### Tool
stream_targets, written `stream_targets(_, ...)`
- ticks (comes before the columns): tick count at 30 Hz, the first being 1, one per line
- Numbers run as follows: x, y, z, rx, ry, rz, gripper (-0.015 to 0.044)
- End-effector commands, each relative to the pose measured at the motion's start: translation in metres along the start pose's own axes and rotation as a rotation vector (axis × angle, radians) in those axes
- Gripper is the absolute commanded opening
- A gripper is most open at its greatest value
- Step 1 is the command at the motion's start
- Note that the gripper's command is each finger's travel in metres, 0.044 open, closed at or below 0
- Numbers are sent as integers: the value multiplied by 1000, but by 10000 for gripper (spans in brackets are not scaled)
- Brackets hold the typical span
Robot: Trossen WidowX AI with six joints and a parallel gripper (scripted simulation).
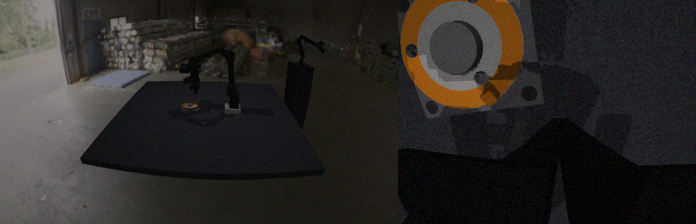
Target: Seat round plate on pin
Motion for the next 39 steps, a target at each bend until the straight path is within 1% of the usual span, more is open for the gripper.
stream_targets(1, -7, 2, 27, -38, -37, -19, 0)
stream_targets(7, -7, -1, 29, -40, -38, -20, 0)
stream_targets(18, -5, -45, 32, -40, -38, -20, 0)
stream_targets(39, 13, -47, 47, -42, -38, -18, 0)
Point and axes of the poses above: the point midway between the two fingers, 35 mm back from their tips, its own y axis back along the fingers, its own z axis across the jaws, x = y × z, the point moved 10 cm from there along y, back along the fingers, and after that the axes turned 3 degrees about -y, right-handed, at the moved point
